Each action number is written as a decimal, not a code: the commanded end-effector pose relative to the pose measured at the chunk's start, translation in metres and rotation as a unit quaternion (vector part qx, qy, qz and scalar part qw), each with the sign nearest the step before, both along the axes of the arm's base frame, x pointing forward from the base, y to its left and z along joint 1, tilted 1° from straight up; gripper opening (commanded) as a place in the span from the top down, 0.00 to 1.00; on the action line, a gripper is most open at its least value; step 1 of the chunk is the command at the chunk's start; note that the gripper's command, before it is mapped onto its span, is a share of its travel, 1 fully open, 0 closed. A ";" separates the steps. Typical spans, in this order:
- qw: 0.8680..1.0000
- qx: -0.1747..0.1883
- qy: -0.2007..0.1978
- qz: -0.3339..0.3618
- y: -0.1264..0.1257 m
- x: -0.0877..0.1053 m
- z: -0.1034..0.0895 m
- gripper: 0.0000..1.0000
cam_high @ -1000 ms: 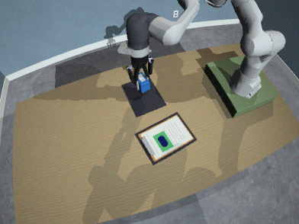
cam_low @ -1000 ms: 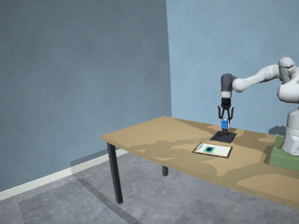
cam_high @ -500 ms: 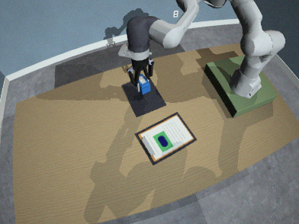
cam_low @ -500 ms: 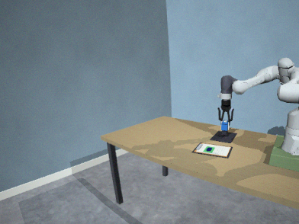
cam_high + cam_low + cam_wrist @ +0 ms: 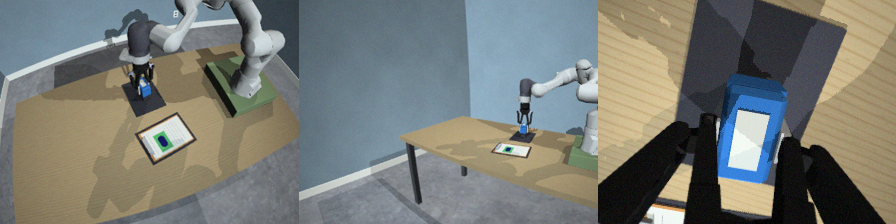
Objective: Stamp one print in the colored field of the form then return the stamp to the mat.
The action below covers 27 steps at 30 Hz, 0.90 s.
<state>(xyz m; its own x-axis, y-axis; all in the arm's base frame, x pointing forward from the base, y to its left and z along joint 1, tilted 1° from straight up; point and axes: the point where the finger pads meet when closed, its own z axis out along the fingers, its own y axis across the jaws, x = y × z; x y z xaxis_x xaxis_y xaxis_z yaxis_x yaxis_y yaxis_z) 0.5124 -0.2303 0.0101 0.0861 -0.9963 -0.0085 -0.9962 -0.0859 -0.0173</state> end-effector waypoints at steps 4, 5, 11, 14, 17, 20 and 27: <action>1.000 -0.001 -0.004 -0.003 -0.001 0.003 0.000 0.82; 1.000 -0.001 -0.004 -0.003 -0.001 0.003 0.000 0.82; 1.000 -0.001 -0.004 -0.003 -0.001 0.003 -0.001 0.82; 1.000 -0.001 -0.004 -0.003 -0.002 0.004 -0.001 0.82; 1.000 -0.001 -0.004 -0.003 -0.002 0.004 -0.002 0.82; 1.000 -0.001 -0.004 -0.003 -0.002 0.004 -0.002 0.82; 1.000 -0.001 -0.004 -0.003 -0.002 0.004 -0.002 0.48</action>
